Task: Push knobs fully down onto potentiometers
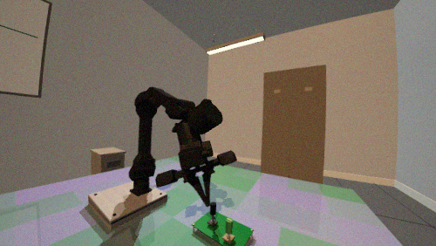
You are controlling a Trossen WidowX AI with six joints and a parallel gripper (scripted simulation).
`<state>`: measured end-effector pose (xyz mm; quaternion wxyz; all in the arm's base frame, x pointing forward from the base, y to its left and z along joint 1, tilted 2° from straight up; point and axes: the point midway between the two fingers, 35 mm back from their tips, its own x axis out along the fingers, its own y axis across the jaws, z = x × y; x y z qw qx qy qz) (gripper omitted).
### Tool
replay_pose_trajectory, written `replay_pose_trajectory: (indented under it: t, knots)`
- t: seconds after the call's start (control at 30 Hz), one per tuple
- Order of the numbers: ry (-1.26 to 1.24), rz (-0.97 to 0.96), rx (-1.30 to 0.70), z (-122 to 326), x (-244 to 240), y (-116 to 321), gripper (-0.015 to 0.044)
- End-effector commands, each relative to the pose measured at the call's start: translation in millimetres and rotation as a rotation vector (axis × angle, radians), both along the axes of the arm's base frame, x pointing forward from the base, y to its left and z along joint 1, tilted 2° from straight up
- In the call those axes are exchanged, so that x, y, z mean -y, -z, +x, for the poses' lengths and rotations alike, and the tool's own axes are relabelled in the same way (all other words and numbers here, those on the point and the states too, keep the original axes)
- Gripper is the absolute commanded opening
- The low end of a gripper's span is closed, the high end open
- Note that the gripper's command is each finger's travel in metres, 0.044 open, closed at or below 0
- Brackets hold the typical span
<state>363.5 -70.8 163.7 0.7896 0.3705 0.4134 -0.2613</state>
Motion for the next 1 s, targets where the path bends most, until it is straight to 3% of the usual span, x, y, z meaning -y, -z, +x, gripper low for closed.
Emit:
replay_pose_trajectory:
  t: [0.0, 0.6, 0.97]
  knots:
    - [-0.095, -0.010, -0.085, 0, -17, 4, 0.0000]
    - [-0.546, -0.064, -0.479, -24, -89, 9, 0.0000]
    - [-0.563, -0.065, -0.494, -24, -92, 28, 0.0000]
